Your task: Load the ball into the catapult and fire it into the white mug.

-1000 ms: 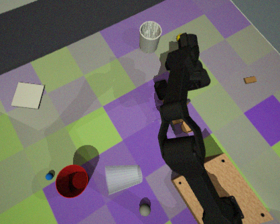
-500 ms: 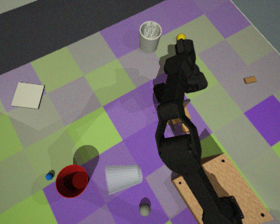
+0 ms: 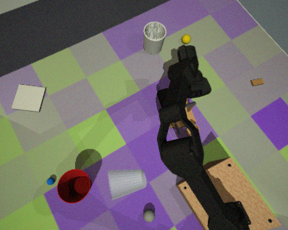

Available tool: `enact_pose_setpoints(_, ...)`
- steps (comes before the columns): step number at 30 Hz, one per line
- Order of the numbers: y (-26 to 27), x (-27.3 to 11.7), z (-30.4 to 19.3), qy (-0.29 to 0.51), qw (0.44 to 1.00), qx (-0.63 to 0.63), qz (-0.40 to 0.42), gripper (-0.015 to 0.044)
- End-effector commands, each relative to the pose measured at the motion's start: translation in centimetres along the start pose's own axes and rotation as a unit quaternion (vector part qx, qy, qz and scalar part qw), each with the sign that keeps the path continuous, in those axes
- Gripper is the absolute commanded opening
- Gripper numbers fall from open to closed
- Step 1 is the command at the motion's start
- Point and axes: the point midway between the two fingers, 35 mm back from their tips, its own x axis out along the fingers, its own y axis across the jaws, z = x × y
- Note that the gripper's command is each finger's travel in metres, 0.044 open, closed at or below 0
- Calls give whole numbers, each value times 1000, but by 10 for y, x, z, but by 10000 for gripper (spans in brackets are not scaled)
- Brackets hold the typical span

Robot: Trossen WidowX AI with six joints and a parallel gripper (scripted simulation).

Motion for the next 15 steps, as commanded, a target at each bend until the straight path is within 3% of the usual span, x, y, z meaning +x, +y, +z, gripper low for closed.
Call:
enact_pose_setpoints(1,1,4,-2,2,1000,3,3,440)
enact_pose_setpoints(12,0,1,0,0,1000,0,0,151)
enact_pose_setpoints(15,0,1,0,0,1000,0,0,131)
